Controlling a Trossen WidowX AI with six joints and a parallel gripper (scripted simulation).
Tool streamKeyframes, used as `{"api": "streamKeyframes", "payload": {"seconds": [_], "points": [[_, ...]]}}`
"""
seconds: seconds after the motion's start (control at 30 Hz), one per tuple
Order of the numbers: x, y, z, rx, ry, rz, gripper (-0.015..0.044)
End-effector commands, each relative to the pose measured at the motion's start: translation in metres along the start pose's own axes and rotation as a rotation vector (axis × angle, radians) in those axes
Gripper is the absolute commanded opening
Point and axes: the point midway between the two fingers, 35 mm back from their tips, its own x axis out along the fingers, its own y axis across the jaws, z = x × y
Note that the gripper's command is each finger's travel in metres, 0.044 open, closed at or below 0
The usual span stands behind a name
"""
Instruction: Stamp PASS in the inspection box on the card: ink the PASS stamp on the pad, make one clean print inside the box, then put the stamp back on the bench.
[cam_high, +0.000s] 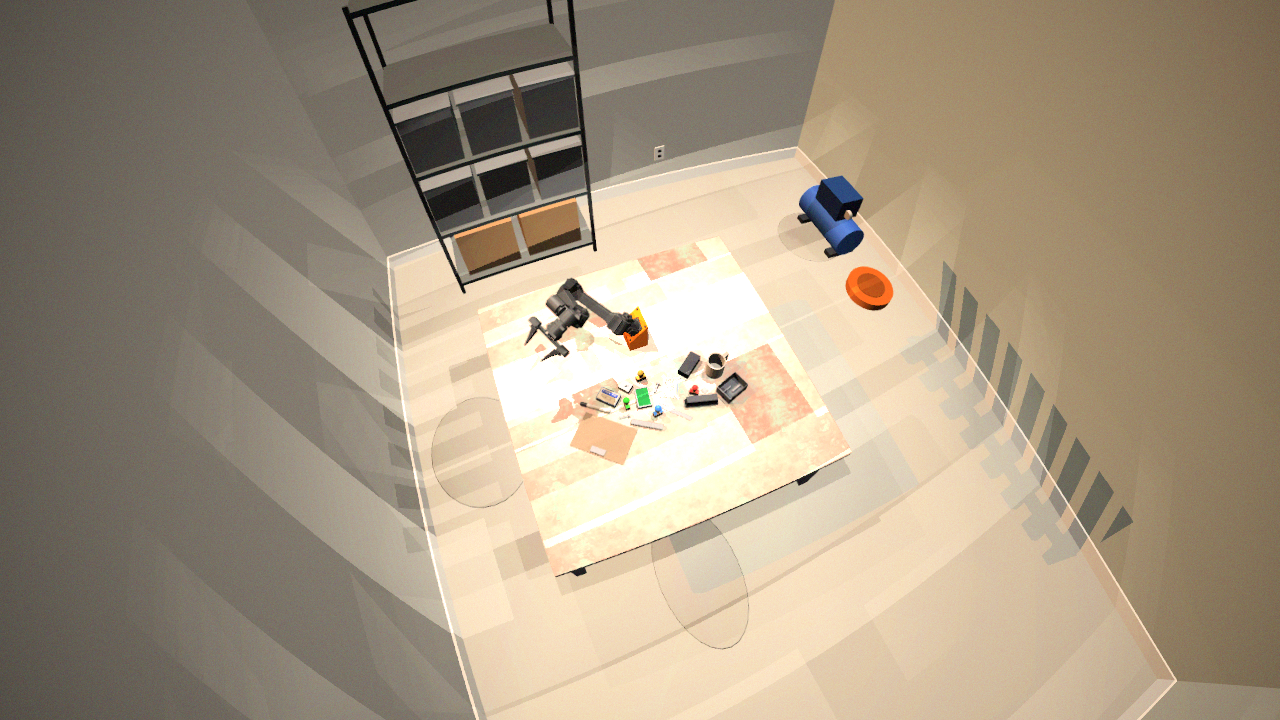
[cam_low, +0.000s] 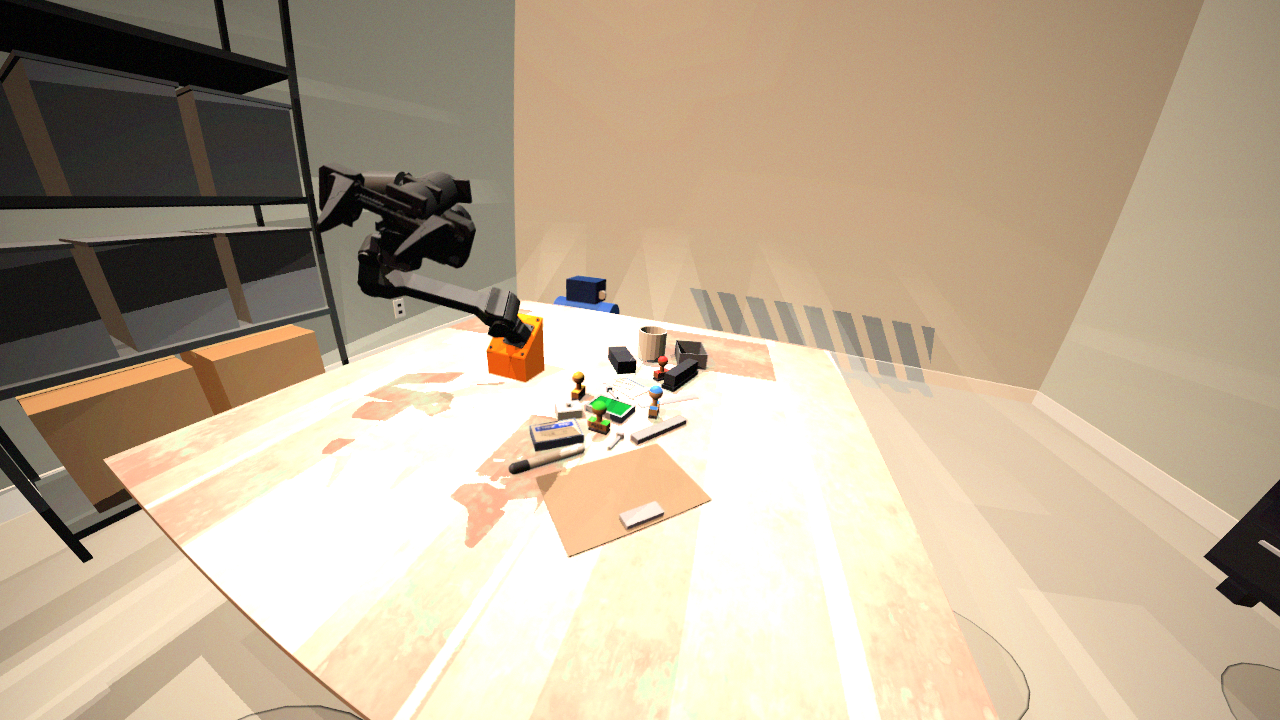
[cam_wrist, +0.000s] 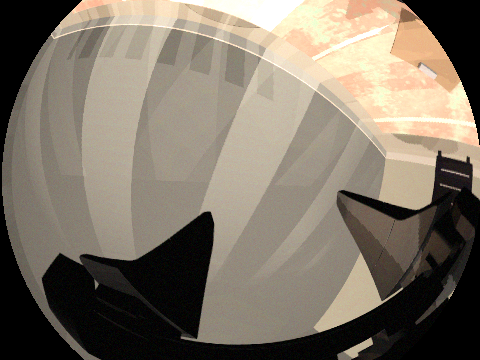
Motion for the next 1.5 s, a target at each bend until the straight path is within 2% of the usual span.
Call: {"api": "streamKeyframes", "payload": {"seconds": [0.0, 0.1, 0.2, 0.47, 0.63, 0.87, 1.07, 1.23, 1.37, 1.47], "points": [[0.0, -0.001, -0.001, -0.009, 0.003, -0.002, 0.0374], [0.001, -0.018, -0.014, -0.151, 0.041, -0.031, 0.0295], [0.001, -0.056, -0.036, -0.43, 0.123, -0.09, 0.0222], [-0.004, -0.183, -0.049, -1.218, 0.315, -0.311, 0.0222], [-0.016, -0.252, -0.028, -1.654, 0.459, -0.475, 0.0222], [-0.042, -0.319, 0.019, -2.163, 0.709, -0.719, 0.0222], [-0.069, -0.351, 0.074, -2.552, 0.994, -0.98, 0.0222], [-0.093, -0.357, 0.122, -2.817, 1.313, -1.262, 0.0222], [-0.107, -0.348, 0.156, -2.946, 1.635, -1.54, 0.0222], [-0.109, -0.345, 0.16, -2.957, 1.697, -1.593, 0.0222]]}}
